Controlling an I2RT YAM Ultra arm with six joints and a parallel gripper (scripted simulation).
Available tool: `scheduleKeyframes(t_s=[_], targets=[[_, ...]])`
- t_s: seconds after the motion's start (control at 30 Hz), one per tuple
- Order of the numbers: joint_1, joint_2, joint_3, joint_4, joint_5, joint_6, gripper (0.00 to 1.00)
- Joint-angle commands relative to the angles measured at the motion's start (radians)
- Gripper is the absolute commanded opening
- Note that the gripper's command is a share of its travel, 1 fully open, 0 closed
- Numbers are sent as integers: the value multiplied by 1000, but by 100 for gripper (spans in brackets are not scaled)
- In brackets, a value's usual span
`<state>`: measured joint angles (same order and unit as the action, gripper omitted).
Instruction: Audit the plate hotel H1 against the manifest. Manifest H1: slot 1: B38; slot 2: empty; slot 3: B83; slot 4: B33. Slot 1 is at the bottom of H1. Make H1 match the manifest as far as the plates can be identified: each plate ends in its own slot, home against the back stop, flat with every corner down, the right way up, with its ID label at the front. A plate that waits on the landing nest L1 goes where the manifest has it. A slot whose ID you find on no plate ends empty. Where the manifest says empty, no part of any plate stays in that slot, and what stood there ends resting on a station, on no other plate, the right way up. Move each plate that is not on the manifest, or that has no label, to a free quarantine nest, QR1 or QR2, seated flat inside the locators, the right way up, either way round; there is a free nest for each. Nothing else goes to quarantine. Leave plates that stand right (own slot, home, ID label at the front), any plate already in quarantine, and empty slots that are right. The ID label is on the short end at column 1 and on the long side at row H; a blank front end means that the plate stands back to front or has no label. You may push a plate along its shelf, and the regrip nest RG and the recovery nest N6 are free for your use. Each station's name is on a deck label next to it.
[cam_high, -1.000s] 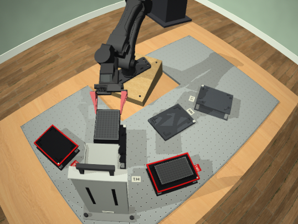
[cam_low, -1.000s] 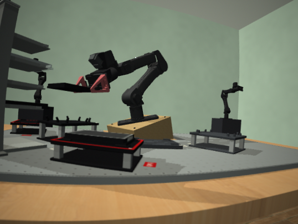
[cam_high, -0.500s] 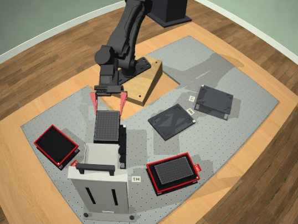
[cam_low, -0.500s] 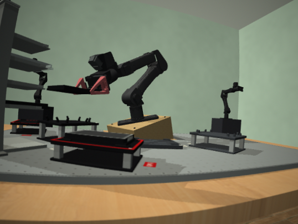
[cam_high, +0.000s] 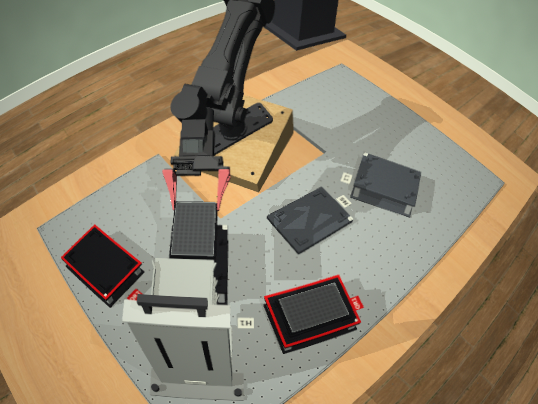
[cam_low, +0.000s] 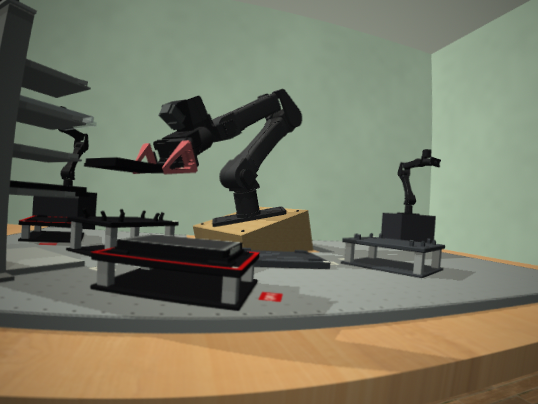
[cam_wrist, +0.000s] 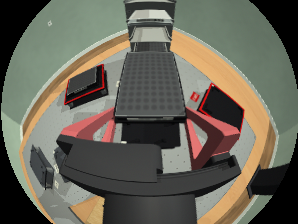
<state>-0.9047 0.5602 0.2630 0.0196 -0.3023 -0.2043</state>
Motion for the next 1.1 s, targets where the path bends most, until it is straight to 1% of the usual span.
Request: scheduleKeyframes(t_s=[0.0, 1.07], targets=[[-2, 1, 3, 19, -4, -1, 86], [-5, 44, -46, 110, -7, -2, 86]])
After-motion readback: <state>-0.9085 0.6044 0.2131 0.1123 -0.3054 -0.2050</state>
